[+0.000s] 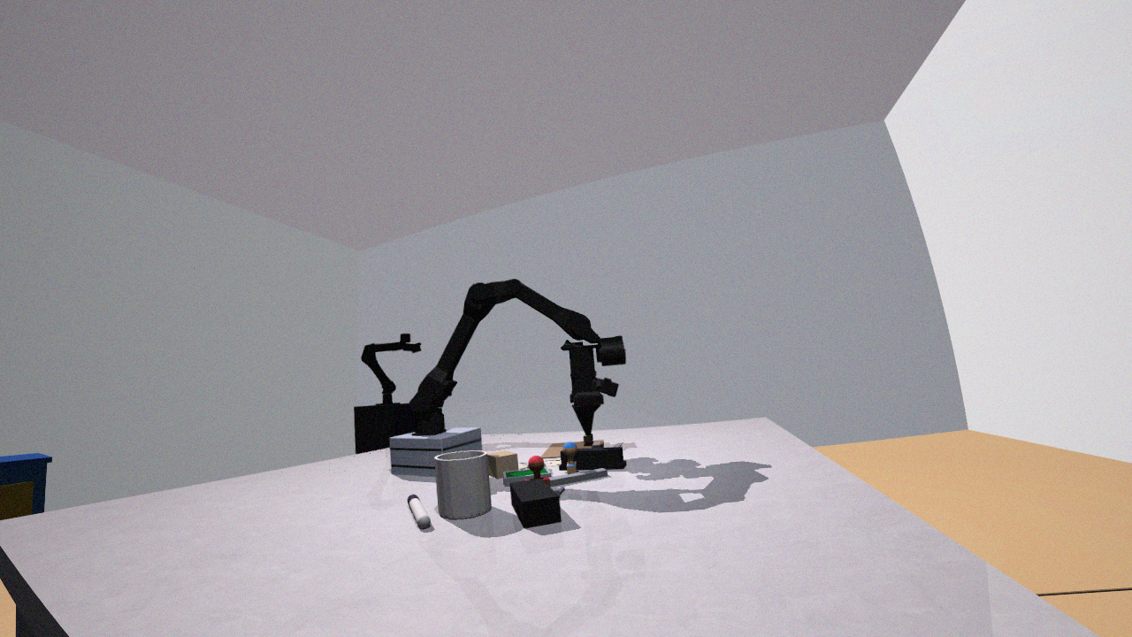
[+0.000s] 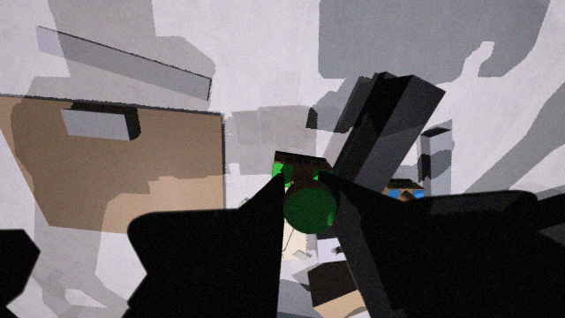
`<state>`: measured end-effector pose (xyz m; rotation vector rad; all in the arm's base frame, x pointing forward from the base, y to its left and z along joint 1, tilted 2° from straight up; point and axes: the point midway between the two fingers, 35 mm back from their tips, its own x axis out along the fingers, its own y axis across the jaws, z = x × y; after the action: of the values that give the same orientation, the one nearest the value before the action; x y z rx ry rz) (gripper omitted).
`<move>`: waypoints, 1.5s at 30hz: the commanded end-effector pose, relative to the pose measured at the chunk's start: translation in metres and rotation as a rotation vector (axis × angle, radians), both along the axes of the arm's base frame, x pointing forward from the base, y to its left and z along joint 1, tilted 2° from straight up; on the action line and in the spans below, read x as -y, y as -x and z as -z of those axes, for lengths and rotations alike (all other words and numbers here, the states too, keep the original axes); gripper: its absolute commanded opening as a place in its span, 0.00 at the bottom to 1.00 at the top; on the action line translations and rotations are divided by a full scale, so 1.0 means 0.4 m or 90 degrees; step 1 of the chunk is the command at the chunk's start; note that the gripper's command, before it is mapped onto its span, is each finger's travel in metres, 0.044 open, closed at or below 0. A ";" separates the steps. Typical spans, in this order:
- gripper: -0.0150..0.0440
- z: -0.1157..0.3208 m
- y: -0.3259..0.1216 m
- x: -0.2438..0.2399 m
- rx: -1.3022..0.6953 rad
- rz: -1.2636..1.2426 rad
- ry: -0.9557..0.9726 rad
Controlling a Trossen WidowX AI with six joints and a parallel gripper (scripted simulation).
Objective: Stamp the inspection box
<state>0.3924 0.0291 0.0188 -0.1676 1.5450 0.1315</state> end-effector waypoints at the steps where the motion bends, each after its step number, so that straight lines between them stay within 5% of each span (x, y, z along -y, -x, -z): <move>1: 0.25 -0.011 -0.003 -0.002 0.004 -0.001 -0.004; 45: 0.25 -0.065 0.001 -0.003 0.003 -0.001 -0.007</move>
<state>0.3910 0.0294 0.0408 -0.1629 1.5456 0.1351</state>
